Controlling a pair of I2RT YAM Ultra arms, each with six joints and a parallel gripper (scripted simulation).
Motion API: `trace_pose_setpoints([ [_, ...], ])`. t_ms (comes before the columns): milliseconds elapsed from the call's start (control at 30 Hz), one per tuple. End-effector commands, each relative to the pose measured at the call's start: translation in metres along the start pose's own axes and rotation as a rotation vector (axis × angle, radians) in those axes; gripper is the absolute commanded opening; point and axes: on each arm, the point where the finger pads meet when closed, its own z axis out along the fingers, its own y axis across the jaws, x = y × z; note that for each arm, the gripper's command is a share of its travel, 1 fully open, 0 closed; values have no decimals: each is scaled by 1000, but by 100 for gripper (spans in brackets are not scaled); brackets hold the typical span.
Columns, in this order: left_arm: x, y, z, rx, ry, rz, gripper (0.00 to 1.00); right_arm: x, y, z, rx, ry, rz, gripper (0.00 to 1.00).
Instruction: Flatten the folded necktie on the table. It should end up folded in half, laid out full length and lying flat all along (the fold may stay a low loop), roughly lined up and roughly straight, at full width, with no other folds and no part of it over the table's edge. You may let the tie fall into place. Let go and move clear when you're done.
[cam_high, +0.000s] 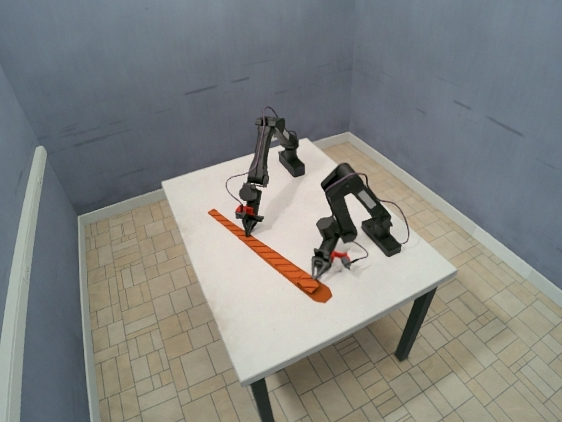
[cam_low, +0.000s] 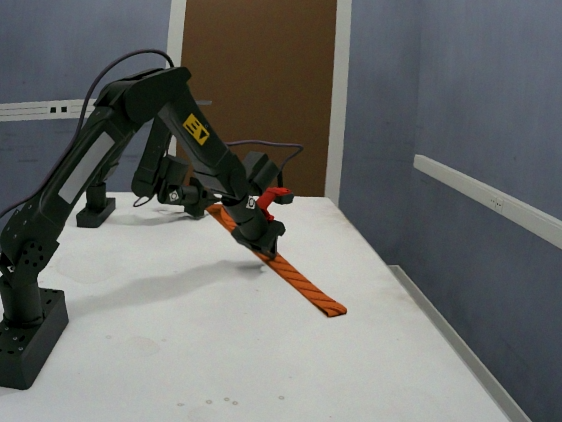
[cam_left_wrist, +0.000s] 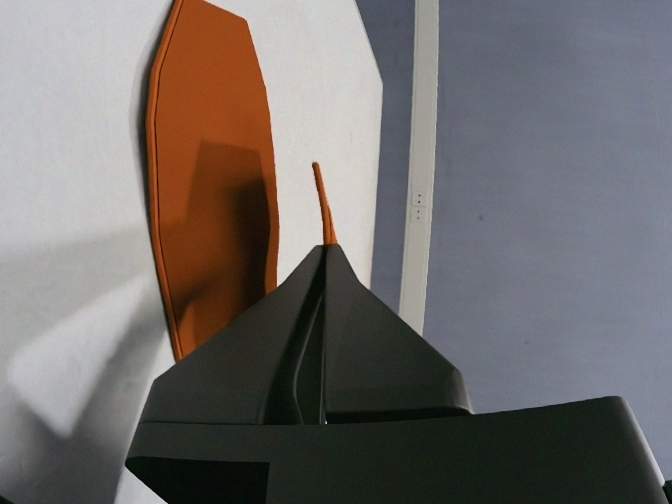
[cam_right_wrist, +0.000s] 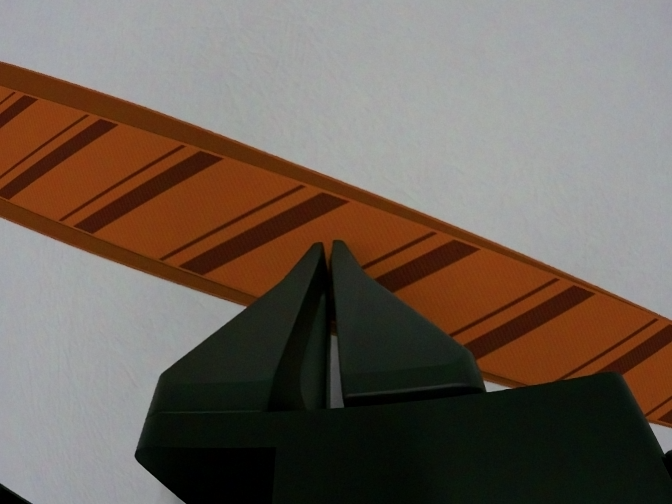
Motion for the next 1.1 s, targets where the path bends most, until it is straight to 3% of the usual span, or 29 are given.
trace_pose_setpoints([
  [0,-4,0,-1,16,1,-3,2,-2,1,-1,-7,-18,4,4],
  [1067,-4,4,-1,16,1,-3,2,-2,1,-1,-7,-18,4,4],
])
